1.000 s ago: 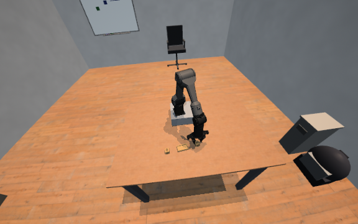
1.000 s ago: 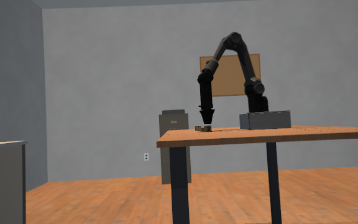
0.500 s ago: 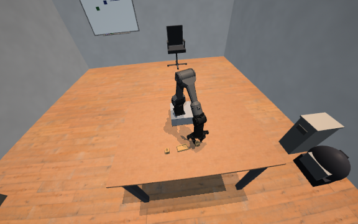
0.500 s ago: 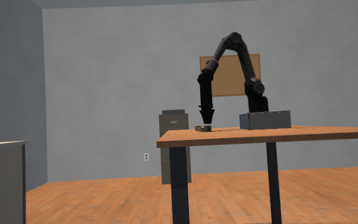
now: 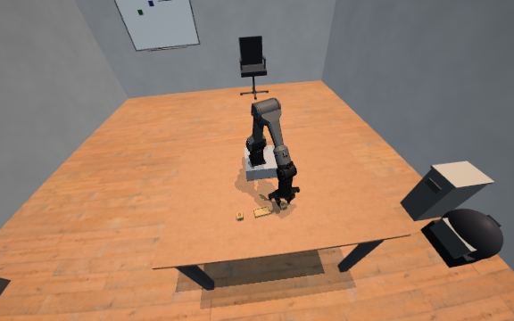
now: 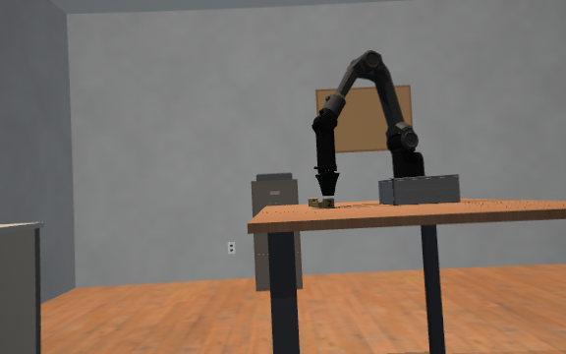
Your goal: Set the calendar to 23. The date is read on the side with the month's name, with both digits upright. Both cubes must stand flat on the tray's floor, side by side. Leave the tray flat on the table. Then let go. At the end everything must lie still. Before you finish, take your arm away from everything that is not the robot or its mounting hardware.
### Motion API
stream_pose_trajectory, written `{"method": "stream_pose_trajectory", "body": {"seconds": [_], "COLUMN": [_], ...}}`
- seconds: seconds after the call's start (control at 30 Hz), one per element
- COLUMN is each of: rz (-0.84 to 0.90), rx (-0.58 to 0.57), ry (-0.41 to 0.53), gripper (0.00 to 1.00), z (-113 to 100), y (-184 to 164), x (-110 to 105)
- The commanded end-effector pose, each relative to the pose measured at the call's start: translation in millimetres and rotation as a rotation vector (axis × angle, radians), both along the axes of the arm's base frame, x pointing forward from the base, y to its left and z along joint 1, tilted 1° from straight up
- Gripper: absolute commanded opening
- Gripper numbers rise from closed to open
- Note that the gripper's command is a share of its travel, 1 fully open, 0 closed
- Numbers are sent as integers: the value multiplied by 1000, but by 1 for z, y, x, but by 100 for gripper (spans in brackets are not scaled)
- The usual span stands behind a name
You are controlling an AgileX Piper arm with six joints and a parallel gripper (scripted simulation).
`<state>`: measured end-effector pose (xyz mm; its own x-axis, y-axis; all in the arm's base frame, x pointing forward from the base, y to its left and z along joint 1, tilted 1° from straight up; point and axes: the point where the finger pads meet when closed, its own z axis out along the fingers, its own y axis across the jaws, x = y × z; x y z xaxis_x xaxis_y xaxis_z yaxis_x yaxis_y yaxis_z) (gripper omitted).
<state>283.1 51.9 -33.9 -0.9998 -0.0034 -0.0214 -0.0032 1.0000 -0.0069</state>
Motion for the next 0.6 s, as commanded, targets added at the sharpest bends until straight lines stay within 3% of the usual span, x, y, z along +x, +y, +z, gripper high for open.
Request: {"method": "stream_pose_trajectory", "body": {"seconds": [0.0, 0.57], "rz": [0, 0], "rx": [0, -1], "ry": [-1, 3], "gripper": [61, 61], "z": [0, -13], "y": [0, 0], "x": [-1, -1]}}
